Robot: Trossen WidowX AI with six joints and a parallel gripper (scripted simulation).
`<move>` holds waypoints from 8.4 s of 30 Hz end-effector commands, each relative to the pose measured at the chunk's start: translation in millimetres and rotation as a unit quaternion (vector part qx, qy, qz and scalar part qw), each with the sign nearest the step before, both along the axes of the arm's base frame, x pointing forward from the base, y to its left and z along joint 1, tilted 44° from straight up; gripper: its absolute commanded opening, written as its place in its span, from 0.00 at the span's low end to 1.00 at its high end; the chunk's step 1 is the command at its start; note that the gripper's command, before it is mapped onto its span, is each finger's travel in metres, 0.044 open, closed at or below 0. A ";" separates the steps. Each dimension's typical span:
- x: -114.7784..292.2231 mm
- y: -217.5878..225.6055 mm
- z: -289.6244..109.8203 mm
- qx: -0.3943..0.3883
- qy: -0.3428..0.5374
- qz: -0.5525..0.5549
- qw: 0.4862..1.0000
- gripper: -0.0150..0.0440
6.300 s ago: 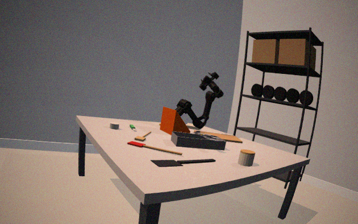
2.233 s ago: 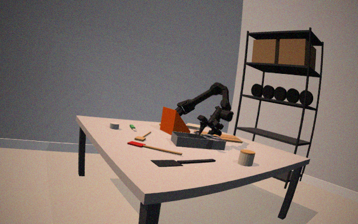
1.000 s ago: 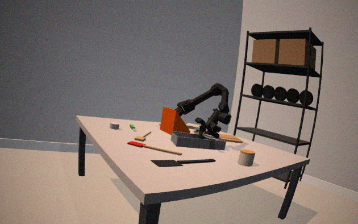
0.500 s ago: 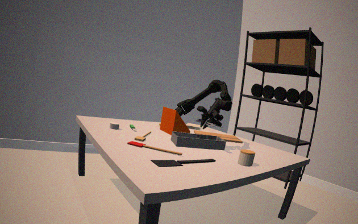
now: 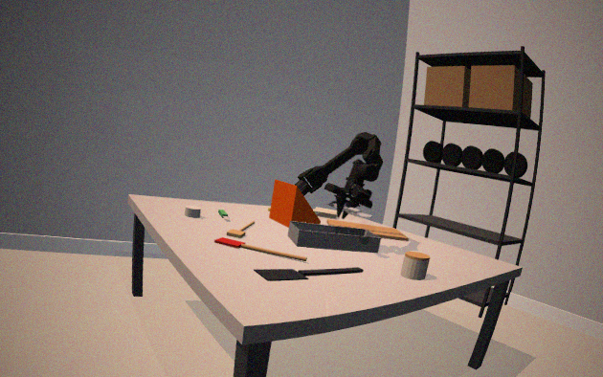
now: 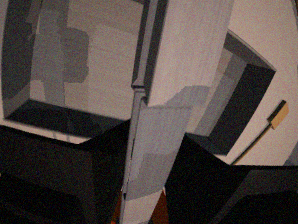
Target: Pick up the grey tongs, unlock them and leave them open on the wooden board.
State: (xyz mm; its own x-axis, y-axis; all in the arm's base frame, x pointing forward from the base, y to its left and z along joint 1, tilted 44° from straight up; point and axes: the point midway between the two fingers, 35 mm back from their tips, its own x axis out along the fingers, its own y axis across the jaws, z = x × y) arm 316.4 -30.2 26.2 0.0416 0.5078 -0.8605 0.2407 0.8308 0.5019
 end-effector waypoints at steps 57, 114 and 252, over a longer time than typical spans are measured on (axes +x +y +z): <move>-11.3 106.2 110.4 0.131 0.228 -0.376 0.889 0.00; -71.4 194.2 171.2 0.077 -0.113 0.101 0.985 0.00; -216.8 234.9 261.6 -0.440 -0.503 0.683 -0.295 0.00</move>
State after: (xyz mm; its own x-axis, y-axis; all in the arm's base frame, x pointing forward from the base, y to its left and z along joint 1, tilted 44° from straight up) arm 100.2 210.1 283.1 0.6400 0.6594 -0.3945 0.4579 -0.7396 -0.4934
